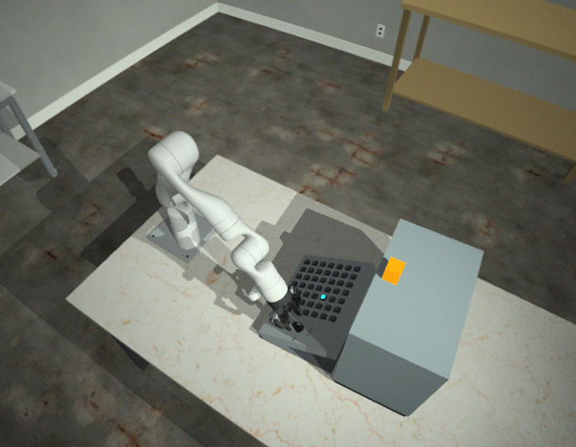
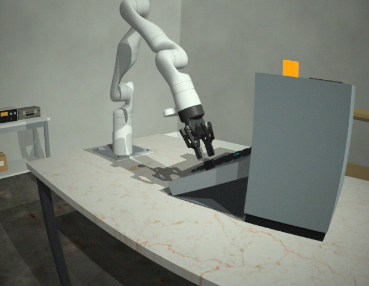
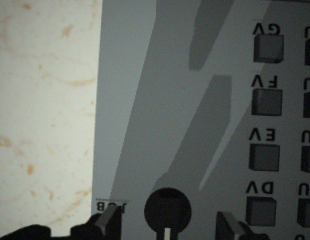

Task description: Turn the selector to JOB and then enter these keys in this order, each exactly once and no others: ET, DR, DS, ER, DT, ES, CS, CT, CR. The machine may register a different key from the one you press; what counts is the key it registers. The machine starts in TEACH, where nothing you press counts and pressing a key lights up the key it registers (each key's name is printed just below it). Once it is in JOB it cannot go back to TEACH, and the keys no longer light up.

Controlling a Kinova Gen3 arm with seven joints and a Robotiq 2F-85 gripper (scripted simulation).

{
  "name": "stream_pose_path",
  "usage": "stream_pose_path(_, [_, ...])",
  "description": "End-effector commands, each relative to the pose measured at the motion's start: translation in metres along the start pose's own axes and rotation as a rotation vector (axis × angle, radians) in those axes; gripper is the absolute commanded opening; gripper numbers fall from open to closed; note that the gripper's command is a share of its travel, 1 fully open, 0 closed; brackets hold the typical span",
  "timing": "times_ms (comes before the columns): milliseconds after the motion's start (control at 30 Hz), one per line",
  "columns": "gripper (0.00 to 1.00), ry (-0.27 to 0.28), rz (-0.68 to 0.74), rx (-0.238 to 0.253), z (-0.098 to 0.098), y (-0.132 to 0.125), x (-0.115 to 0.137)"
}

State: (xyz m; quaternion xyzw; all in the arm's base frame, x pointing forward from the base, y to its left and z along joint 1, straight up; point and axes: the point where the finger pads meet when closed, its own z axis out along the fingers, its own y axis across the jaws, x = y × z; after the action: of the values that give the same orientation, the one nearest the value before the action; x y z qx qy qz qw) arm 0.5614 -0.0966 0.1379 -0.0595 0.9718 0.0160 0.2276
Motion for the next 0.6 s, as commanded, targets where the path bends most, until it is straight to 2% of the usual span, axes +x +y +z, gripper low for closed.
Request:
stream_pose_path(0, [0.60, -0.006, 0.004, 0.003, 0.0011, -0.0011, -0.0028])
stream_pose_path(567, [0.60, -0.008, 0.004, 0.003, 0.0033, -0.0013, -0.0036])
